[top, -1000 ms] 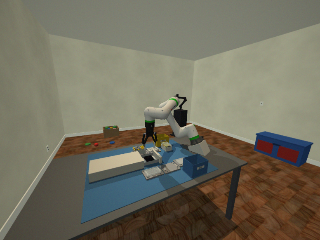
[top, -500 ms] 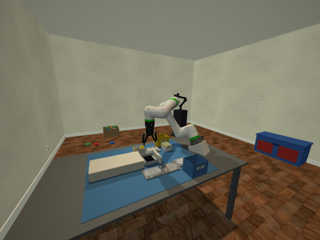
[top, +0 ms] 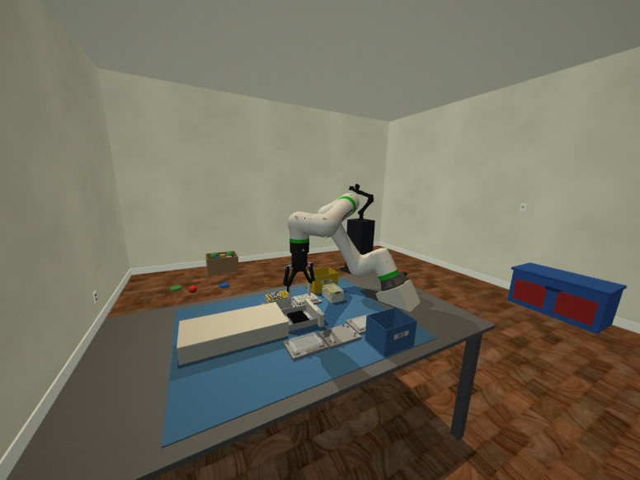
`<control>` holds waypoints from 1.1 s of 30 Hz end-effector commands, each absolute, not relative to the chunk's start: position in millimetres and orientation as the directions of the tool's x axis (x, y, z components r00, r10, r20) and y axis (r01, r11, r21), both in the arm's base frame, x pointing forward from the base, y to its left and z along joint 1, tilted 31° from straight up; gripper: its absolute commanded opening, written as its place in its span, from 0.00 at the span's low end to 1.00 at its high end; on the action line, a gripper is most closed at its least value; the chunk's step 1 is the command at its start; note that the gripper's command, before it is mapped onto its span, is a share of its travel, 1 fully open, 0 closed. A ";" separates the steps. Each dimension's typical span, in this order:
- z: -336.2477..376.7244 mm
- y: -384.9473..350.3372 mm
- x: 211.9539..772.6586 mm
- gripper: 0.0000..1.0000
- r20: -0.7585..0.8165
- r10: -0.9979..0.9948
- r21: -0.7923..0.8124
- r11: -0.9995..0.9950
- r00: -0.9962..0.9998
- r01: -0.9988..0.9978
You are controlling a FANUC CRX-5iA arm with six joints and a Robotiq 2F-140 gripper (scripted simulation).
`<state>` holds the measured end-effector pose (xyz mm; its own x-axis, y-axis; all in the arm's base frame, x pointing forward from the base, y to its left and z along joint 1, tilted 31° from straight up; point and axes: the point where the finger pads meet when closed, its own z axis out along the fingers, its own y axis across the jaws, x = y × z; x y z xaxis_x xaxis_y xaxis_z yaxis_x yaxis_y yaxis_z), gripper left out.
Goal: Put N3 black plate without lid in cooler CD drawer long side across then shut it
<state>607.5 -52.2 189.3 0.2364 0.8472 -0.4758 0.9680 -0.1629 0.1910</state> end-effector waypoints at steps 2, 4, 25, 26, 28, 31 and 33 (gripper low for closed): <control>189.5 -52.0 607.6 0.66 -0.476 0.847 0.191 -0.163 0.236 0.968; 189.5 -52.0 607.6 0.66 -0.476 0.847 0.191 -0.163 0.236 0.968; 176.0 -50.4 574.9 0.62 -0.476 0.847 0.191 -0.163 0.236 0.968; 174.5 -50.2 571.2 0.62 -0.476 0.847 0.191 -0.163 0.236 0.968; 171.5 -49.9 563.8 0.61 -0.476 0.847 0.191 -0.163 0.236 0.968; 167.0 -49.3 552.7 0.59 -0.476 0.847 0.191 -0.163 0.236 0.968; 167.0 -49.3 552.7 0.59 -0.476 0.847 0.191 -0.163 0.236 0.968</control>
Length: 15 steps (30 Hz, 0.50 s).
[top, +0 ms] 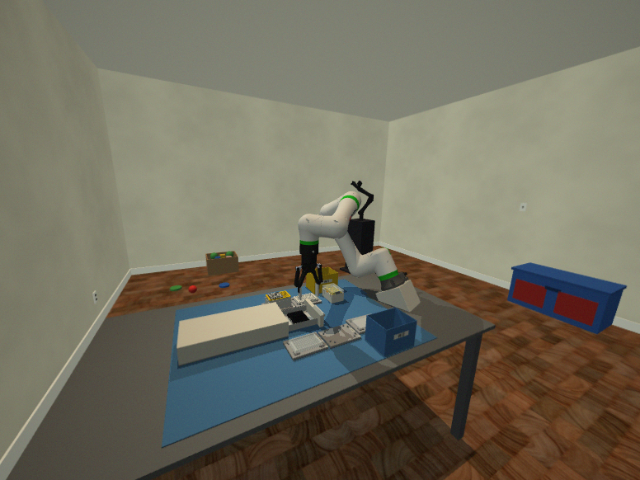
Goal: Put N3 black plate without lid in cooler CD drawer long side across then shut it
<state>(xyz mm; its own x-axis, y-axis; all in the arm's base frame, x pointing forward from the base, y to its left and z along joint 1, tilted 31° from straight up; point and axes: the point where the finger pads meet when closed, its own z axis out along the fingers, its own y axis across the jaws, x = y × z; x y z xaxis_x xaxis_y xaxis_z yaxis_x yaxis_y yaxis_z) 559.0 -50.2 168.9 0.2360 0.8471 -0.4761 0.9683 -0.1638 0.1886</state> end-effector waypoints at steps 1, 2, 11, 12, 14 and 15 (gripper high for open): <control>165.5 -49.1 549.0 0.59 -0.476 0.847 0.191 -0.163 0.236 0.968; 164.0 -48.9 545.3 0.58 -0.476 0.847 0.191 -0.163 0.236 0.968; 150.4 -47.3 512.0 0.00 -0.476 0.847 0.191 -0.163 0.236 0.968; 148.9 -47.1 508.3 0.00 -0.476 0.847 0.191 -0.163 0.236 0.968; 145.9 -46.7 500.9 0.00 -0.476 0.847 0.191 -0.163 0.236 0.968; 144.4 -46.5 497.2 0.00 -0.476 0.847 0.191 -0.163 0.236 0.968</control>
<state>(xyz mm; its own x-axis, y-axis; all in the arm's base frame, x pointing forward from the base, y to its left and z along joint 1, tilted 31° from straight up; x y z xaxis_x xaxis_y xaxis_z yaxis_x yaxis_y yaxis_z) 510.3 -47.8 149.1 0.2360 0.8472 -0.4760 0.9683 -0.1634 0.1892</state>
